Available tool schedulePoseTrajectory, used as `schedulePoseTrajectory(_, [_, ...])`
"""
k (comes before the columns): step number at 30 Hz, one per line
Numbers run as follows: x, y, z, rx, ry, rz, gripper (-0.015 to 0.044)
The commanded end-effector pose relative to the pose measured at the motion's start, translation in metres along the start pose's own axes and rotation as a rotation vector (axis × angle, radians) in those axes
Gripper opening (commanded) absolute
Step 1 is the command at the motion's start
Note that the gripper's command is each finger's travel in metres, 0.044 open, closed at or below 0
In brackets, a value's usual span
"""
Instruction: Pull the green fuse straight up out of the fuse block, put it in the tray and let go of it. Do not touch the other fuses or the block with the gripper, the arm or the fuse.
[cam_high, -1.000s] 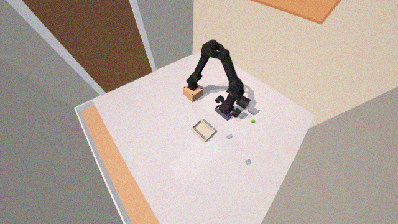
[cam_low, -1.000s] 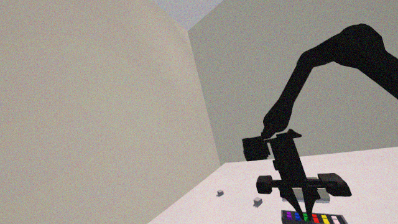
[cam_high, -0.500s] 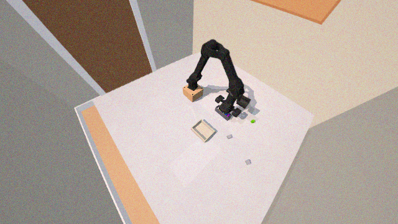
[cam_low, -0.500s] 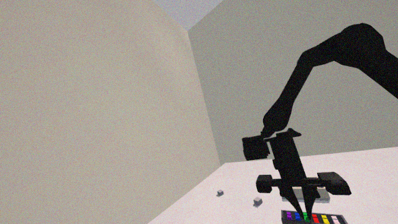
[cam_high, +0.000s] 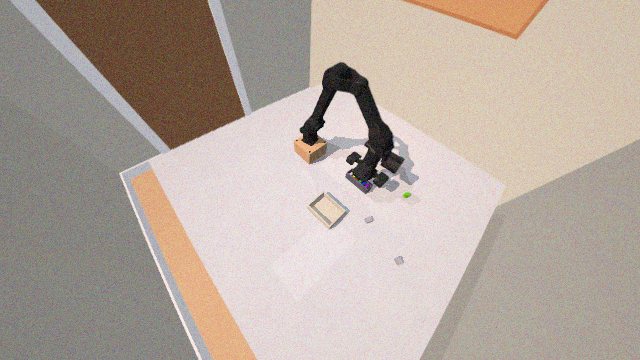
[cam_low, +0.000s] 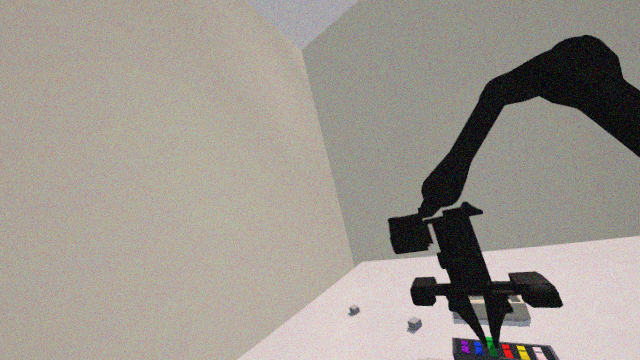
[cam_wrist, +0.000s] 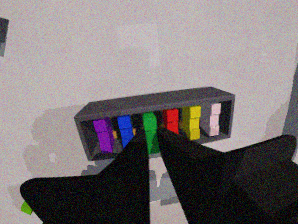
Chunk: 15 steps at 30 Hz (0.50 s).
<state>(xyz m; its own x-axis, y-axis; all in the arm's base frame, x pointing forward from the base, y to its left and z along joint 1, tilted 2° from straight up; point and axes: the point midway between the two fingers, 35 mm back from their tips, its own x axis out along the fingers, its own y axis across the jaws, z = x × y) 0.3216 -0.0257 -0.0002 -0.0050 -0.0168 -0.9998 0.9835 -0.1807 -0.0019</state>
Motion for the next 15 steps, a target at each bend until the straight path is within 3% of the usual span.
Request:
schedulePoseTrajectory(1, [-0.0029,0.0011,-0.0004,0.001,0.001,0.003,0.0])
schedulePoseTrajectory(15, [-0.0098,0.0011,-0.0004,0.001,0.002,0.002,0.0])
